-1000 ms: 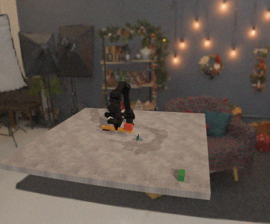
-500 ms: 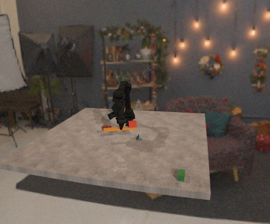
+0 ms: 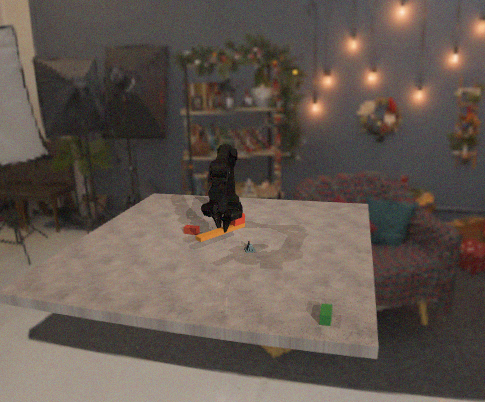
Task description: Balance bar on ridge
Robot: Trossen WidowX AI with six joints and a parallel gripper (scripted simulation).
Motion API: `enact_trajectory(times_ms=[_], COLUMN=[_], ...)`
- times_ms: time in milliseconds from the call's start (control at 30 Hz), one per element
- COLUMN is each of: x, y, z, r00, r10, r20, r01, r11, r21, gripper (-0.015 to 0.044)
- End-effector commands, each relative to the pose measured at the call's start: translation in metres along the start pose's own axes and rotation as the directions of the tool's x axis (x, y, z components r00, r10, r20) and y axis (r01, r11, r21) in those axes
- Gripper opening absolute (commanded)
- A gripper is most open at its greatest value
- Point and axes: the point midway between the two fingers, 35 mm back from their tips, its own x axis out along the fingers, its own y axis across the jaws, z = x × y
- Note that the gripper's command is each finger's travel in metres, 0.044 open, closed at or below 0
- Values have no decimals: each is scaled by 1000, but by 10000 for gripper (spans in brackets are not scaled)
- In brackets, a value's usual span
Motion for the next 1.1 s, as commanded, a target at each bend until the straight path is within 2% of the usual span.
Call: enact_trajectory(times_ms=[0,233,467,767,1067], x=[0,0,0,-1,-1], y=[4,12,21,34,48], z=[-3,-10,-17,-27,-39], r00=[1000,1000,1000,1000,1000], r10=[-1,0,0,2,3], r20=[4,4,3,2,1], r01=[2,2,2,1,0], r11=[989,911,762,487,151], r21=[-148,-413,-648,-873,-989], gripper=[0,0,0,0,0])
